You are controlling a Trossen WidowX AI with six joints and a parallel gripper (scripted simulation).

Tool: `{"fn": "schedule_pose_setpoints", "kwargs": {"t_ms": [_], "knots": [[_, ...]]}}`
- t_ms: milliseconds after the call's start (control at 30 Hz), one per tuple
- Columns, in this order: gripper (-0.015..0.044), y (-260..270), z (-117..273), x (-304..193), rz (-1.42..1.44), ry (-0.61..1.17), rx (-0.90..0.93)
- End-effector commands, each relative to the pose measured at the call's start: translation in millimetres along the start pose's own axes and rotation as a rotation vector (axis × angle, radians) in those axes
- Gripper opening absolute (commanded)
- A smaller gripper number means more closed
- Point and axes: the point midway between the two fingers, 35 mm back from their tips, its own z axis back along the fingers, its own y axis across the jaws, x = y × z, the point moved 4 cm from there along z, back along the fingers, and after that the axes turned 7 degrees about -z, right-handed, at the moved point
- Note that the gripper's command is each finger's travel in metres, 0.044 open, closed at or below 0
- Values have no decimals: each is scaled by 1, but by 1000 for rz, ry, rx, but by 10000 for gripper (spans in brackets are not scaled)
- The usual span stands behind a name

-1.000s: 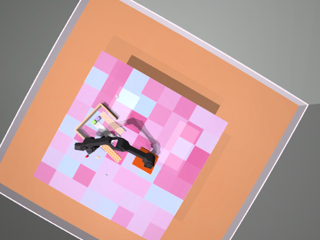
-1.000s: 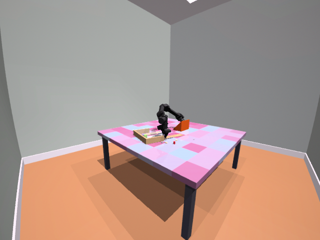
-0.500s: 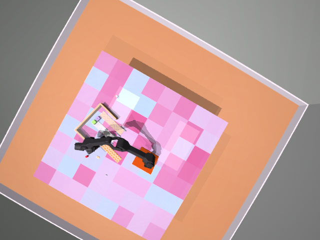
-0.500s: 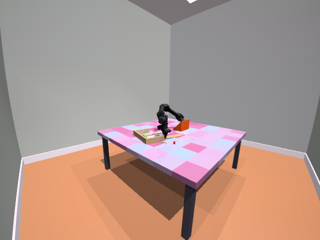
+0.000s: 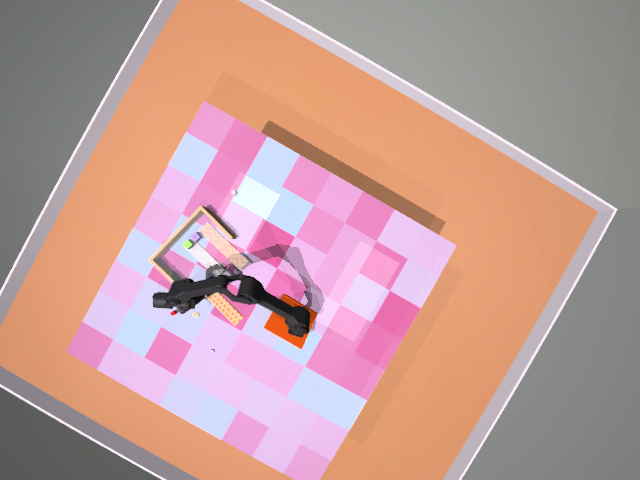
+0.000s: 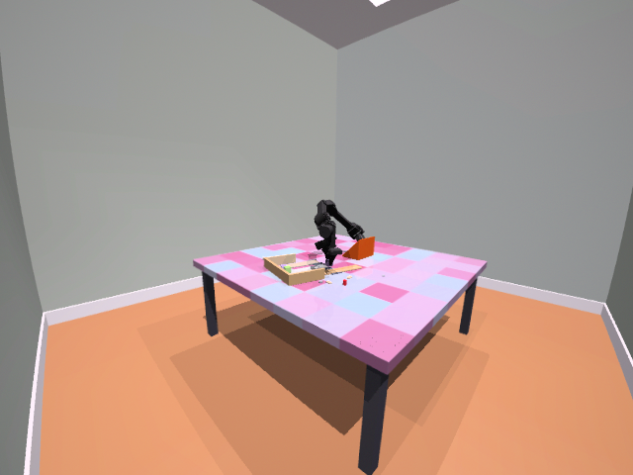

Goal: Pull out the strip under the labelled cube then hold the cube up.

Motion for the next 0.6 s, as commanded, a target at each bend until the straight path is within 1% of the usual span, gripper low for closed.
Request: {"fn": "schedule_pose_setpoints", "kwargs": {"t_ms": [0,567], "knots": [[0,-9,8,-11,2,6,-2],[0,-36,16,-41,8,10,-7]]}}
